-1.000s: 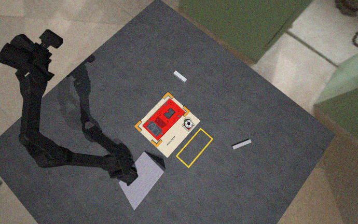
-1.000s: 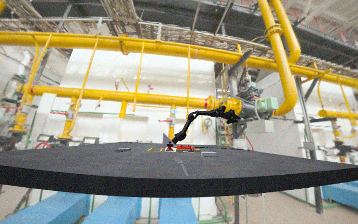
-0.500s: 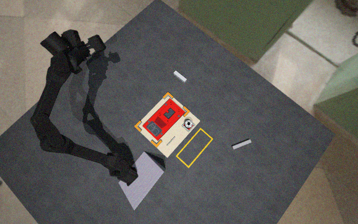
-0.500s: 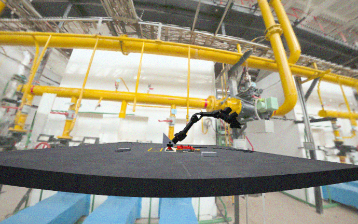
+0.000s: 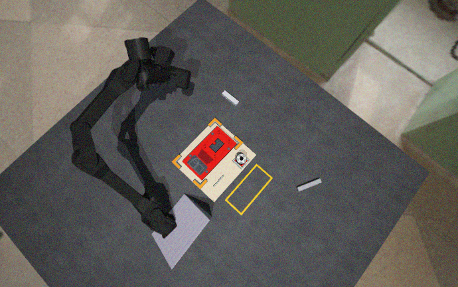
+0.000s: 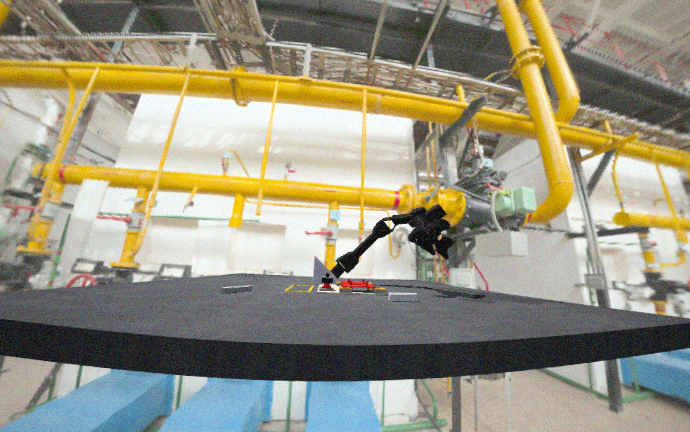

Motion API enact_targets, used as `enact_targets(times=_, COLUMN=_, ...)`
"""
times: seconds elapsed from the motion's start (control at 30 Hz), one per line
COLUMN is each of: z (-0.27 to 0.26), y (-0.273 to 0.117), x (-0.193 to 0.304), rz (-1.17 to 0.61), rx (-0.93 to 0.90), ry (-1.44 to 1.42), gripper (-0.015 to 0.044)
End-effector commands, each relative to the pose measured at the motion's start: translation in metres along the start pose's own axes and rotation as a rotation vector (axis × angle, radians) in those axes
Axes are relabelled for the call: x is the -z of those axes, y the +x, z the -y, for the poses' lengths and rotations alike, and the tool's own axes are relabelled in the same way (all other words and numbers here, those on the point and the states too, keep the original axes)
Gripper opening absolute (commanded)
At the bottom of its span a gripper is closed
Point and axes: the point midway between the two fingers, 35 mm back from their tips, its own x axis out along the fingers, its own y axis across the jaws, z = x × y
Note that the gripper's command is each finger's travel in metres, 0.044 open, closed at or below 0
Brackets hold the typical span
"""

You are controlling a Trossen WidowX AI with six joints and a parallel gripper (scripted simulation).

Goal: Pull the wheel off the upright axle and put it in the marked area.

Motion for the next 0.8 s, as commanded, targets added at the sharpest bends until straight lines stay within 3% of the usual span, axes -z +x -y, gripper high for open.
enact_targets(times=0.0, z=0.042, y=0.01, x=0.005, rz=-0.064, rx=0.073, ry=0.122, gripper=0.03)
enact_targets(times=0.3, z=0.141, y=0.017, x=0.033, rz=-0.205, rx=0.238, ry=0.445, gripper=0.03)
enact_targets(times=0.77, z=0.276, y=-0.007, x=0.109, rz=-0.429, rx=0.446, ry=1.164, gripper=0.03)
